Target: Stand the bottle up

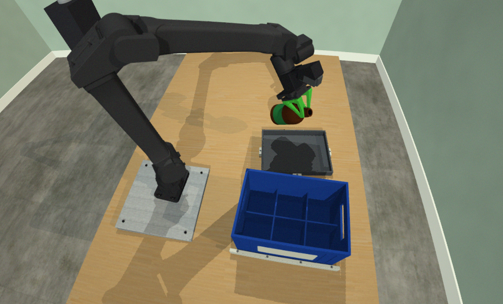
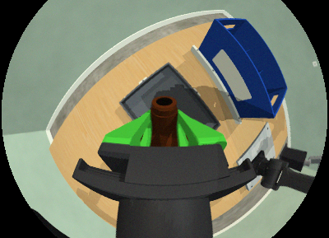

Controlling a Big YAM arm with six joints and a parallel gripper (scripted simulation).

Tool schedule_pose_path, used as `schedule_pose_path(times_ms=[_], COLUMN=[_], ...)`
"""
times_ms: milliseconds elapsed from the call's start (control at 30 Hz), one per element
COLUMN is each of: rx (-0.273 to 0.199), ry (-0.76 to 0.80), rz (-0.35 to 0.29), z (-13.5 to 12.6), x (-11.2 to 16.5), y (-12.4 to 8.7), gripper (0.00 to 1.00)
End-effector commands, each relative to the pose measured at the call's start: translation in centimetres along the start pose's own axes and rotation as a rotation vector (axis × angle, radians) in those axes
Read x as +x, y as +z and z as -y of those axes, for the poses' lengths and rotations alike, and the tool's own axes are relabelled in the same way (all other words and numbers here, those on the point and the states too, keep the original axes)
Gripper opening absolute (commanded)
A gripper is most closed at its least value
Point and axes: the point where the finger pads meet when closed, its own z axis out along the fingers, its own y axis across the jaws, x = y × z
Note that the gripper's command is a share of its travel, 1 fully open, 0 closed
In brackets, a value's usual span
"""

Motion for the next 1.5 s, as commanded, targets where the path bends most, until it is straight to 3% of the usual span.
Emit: schedule_pose_path(times_ms=[0,267,400,1467], rx=[-0.057,-0.062,-0.047,-0.059], ry=[0.042,0.046,0.041,0.048], rz=[0.033,0.066,0.066,0.071], z=[-0.56,-0.73,-0.23,-0.67], x=[-1.04,-1.22,-1.11,-1.46], y=[-2.02,-2.26,-1.79,-2.25], gripper=[0.0,0.0,0.0,0.0])
